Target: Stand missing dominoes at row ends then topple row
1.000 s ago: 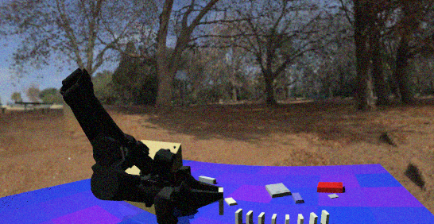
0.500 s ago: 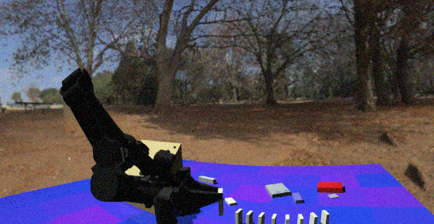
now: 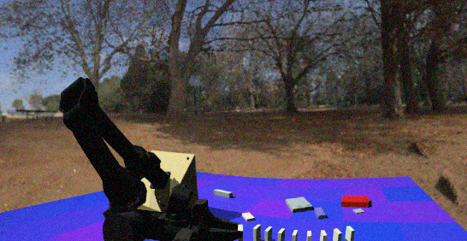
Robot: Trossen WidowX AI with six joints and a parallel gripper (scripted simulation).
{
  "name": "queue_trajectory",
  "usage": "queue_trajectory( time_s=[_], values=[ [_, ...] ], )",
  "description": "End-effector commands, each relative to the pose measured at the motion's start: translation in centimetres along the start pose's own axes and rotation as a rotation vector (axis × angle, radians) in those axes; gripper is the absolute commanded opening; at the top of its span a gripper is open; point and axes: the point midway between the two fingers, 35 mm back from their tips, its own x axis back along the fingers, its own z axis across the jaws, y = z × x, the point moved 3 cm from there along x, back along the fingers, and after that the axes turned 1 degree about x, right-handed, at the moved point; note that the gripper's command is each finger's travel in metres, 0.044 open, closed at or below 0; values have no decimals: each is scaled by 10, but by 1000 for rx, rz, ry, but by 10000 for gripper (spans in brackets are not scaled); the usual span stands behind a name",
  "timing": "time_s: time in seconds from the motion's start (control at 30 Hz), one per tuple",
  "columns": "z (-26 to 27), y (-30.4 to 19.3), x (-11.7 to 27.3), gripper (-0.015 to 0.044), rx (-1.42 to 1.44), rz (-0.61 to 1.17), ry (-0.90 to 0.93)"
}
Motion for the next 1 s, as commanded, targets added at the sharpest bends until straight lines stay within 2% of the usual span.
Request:
queue_trajectory(
  time_s=[0.0,0.43,0.83,0.97],
  values=[
    [-2,-15,-1,107,8,-6,-1],
    [4,-60,-1,107,2,-6,-6],
    [4,-62,0,107,2,-6,-6],
    [4,-62,0,212,2,-6,-6]
  ],
)
